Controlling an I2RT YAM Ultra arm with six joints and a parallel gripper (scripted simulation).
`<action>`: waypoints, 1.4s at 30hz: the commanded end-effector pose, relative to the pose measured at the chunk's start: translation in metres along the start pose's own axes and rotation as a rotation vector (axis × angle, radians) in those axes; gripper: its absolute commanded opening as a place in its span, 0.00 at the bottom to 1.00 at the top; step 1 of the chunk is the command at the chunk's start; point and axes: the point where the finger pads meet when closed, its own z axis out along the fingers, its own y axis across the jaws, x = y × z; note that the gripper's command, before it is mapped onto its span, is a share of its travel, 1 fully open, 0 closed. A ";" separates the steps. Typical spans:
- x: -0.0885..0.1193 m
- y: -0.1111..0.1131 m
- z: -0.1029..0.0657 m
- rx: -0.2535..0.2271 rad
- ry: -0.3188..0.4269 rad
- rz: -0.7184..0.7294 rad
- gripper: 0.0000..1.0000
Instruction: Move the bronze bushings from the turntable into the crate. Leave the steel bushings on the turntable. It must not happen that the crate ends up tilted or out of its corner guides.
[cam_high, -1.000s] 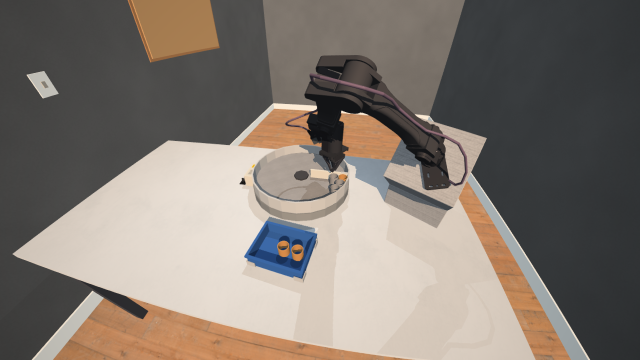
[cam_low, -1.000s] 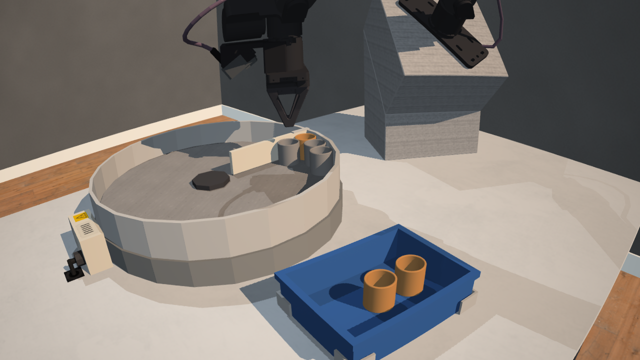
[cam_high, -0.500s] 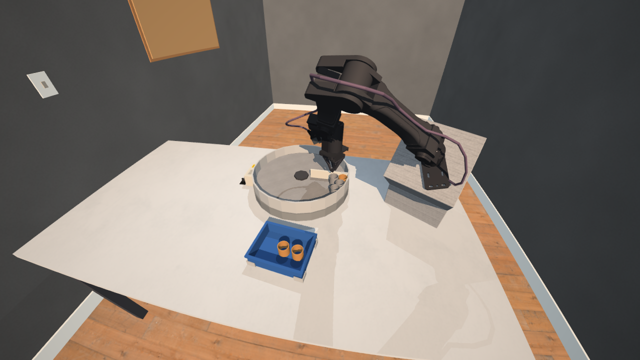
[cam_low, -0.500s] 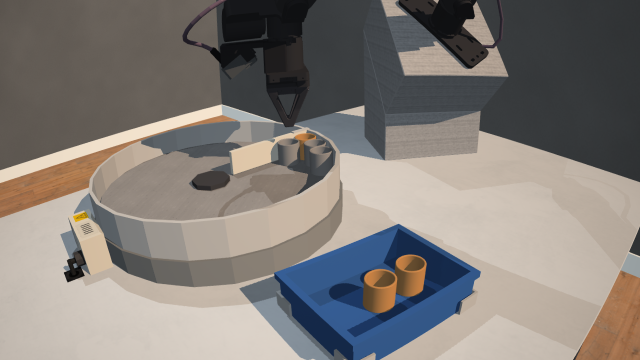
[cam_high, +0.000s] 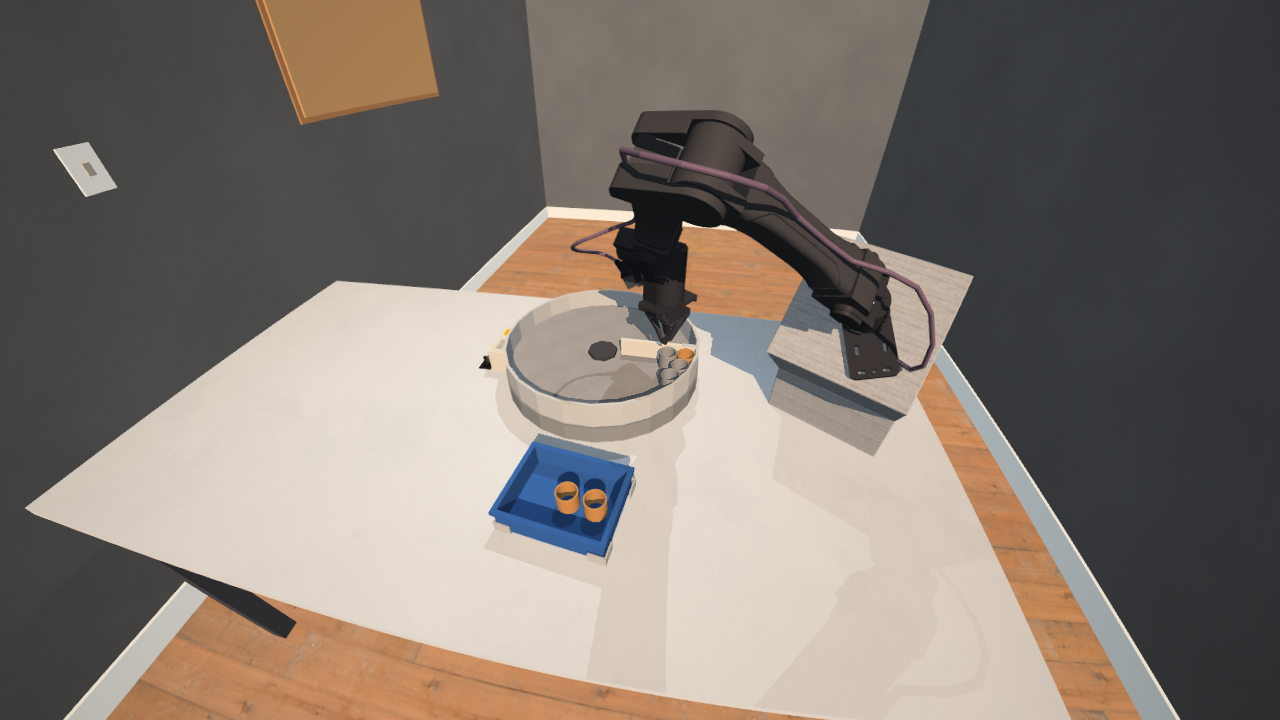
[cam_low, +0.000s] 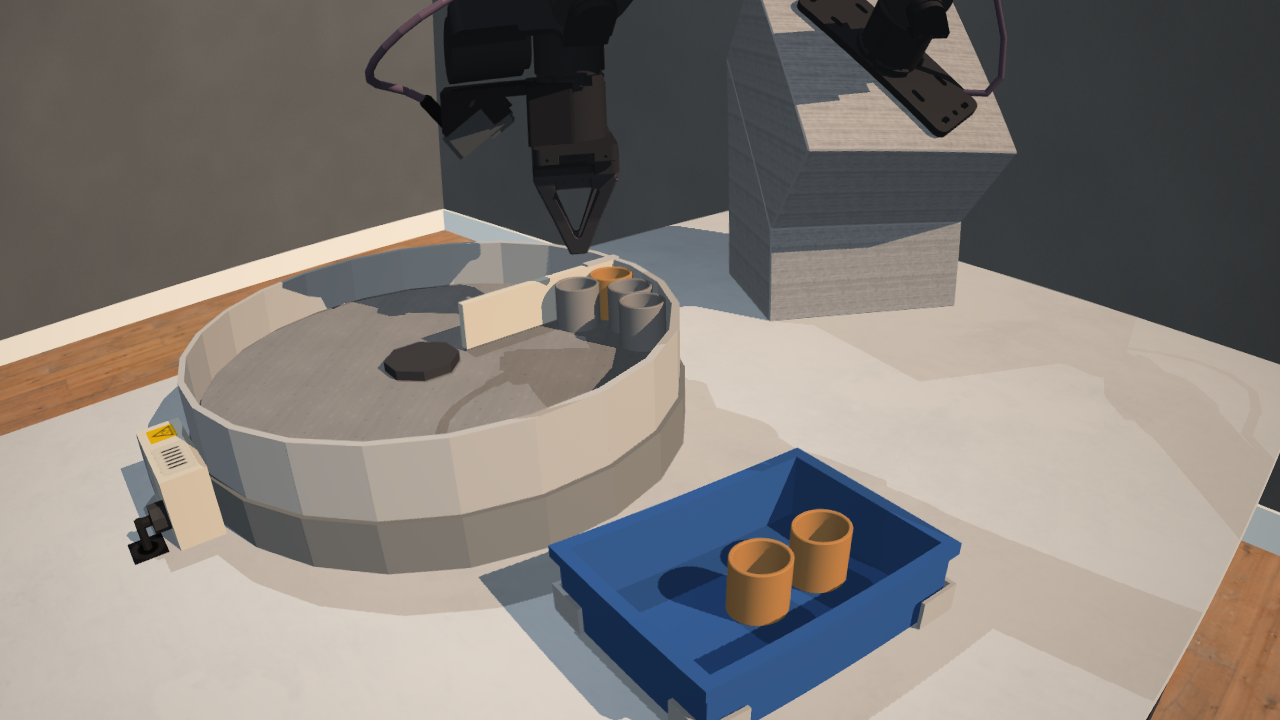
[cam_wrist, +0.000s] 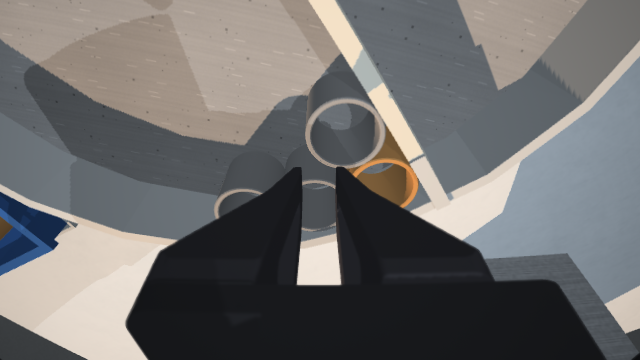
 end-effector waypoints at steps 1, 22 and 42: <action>-0.015 0.010 -0.013 -0.010 -0.039 -0.013 0.15; -0.015 0.013 -0.012 -0.009 -0.034 -0.019 0.15; -0.015 0.013 -0.012 -0.009 -0.034 -0.019 0.15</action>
